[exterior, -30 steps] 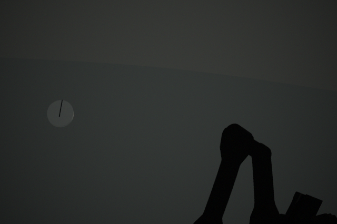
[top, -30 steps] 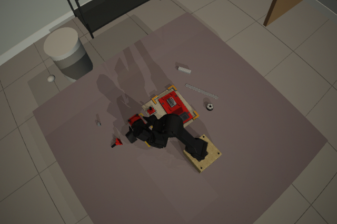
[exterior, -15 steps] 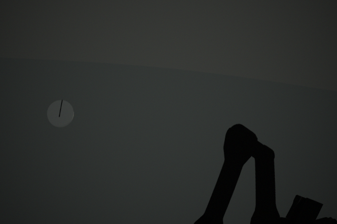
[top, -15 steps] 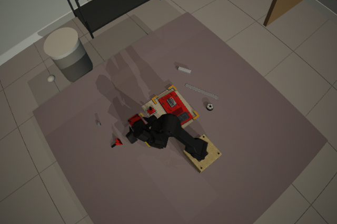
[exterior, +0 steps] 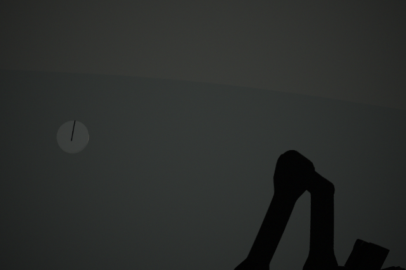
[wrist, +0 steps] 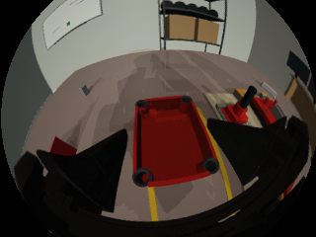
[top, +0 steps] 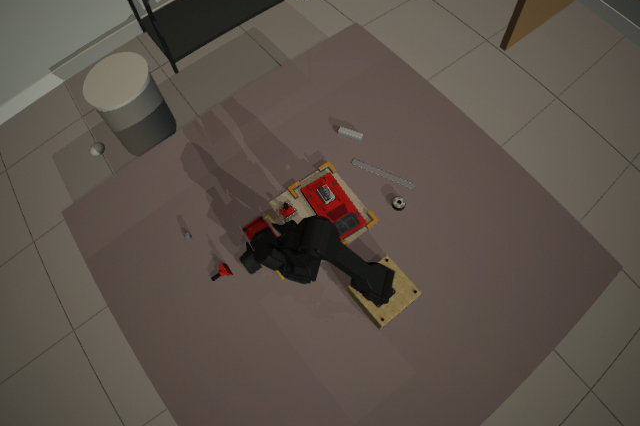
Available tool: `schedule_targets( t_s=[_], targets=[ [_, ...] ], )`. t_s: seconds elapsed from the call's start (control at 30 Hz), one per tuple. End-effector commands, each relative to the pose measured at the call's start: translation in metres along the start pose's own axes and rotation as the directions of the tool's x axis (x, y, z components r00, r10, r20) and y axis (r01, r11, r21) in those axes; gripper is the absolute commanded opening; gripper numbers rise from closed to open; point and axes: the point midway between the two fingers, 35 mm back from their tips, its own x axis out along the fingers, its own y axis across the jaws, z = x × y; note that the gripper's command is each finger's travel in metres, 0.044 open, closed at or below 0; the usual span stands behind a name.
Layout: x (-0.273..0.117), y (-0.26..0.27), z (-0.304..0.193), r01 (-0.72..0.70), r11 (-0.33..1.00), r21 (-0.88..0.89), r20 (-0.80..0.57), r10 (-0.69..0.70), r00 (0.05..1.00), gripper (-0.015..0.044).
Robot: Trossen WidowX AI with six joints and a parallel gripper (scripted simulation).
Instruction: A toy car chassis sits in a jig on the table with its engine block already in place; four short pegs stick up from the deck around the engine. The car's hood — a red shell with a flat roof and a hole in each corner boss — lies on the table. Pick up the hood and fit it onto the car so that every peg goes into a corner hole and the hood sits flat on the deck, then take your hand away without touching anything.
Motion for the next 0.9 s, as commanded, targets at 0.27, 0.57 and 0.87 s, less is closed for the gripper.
schedule_targets(
  t_s=[0.27,0.57,0.87],
  targets=[
    [0.0014,-0.0001,-0.0027,0.000,1.000,0.000,0.000,0.000,1.000,0.0361],
    [0.0014,-0.0001,-0.0027,0.000,1.000,0.000,0.000,0.000,1.000,0.0282],
    [-0.0022,0.0011,0.0067,0.000,1.000,0.000,0.000,0.000,1.000,0.0065]
  ],
)
